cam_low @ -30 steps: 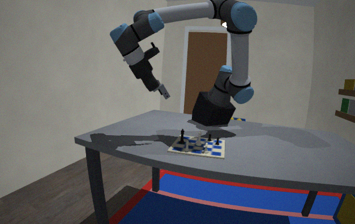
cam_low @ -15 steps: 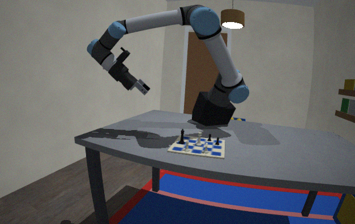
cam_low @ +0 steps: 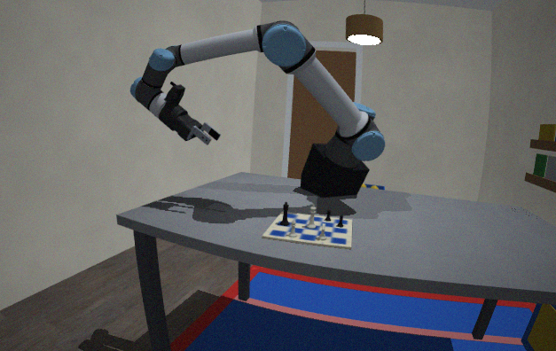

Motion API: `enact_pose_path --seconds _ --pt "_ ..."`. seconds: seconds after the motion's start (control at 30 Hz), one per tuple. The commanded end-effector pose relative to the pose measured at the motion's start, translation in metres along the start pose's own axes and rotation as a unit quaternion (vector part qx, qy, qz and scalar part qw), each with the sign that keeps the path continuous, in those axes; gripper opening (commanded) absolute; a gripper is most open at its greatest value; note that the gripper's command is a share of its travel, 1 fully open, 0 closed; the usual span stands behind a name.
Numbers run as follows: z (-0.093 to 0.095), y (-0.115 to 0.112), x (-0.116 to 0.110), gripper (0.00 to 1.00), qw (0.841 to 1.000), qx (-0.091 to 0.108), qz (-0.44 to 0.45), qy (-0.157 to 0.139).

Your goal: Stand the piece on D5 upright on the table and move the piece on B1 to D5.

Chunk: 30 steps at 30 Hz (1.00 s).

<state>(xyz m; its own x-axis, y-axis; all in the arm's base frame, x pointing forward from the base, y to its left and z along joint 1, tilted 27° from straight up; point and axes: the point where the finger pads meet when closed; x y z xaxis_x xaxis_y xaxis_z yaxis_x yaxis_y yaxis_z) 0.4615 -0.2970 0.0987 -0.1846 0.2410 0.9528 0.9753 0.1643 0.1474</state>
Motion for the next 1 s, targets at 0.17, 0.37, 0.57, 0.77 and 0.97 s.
enact_pose_path --seconds 0.17,0.37,0.57,0.77,0.97 --pt "-0.018 -0.007 -0.011 1.00 0.999 -0.030 0.026 0.032" --pt "-0.024 -0.010 -0.015 1.00 0.998 -0.041 0.035 0.043" --pt "-0.026 -0.011 -0.016 1.00 0.997 -0.045 0.038 0.046" --pt "-0.027 -0.012 -0.017 1.00 0.997 -0.046 0.039 0.048" --pt "-0.027 -0.012 -0.017 1.00 0.997 -0.046 0.039 0.048"
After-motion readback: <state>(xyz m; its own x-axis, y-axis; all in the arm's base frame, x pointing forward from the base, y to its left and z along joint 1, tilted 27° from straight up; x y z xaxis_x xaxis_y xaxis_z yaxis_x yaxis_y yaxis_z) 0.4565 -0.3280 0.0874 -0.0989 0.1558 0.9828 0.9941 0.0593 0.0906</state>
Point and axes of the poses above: the point where the finger pads meet when closed, its own z axis out along the fingers, its own y axis across the jaws, x = y × z, and after that the axes turned 2 degrees about z, right-handed
